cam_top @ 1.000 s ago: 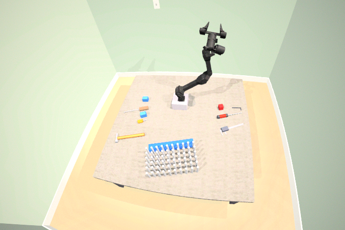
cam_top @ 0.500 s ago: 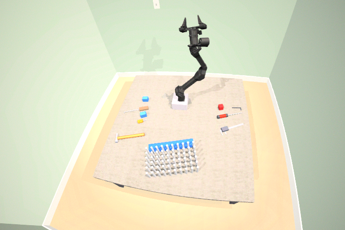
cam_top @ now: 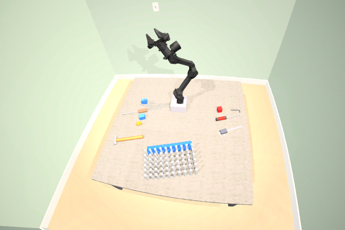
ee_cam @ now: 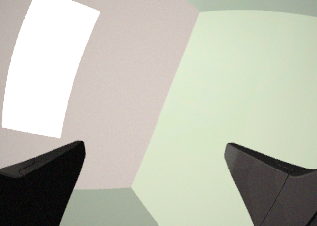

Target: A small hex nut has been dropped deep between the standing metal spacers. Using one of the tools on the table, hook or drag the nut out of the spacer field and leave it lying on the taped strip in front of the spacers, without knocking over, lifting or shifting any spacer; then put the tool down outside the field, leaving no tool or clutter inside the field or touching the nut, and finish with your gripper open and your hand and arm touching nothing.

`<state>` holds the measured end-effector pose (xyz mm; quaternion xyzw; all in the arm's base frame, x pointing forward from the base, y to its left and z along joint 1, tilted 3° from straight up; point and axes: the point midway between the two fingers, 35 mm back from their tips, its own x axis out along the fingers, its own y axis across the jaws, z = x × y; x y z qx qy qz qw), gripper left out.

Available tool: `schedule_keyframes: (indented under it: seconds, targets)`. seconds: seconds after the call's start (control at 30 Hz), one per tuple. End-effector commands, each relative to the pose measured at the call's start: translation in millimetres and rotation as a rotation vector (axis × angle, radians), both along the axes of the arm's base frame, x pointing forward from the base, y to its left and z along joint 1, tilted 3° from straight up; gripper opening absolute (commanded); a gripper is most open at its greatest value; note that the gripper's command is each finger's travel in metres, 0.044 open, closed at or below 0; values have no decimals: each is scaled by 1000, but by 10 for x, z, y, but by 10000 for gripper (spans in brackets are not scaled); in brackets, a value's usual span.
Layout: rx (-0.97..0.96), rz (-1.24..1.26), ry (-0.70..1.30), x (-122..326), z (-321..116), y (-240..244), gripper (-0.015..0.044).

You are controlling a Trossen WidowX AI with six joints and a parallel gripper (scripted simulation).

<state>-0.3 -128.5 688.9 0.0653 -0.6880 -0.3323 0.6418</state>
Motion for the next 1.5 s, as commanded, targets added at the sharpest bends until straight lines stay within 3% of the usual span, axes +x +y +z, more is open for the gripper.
schedule_keyframes:
  seconds: [0.0,0.33,0.63,1.07,1.47]
  targets:
    - [89,40,149,453,-259,-456,440]
    - [241,196,559,1742,-1204,-1187,440]
    - [291,384,938,2834,-2357,-1265,440]
    - [222,727,1458,3822,-4243,-512,440]
    - [50,1092,1838,3808,-5762,625,440]
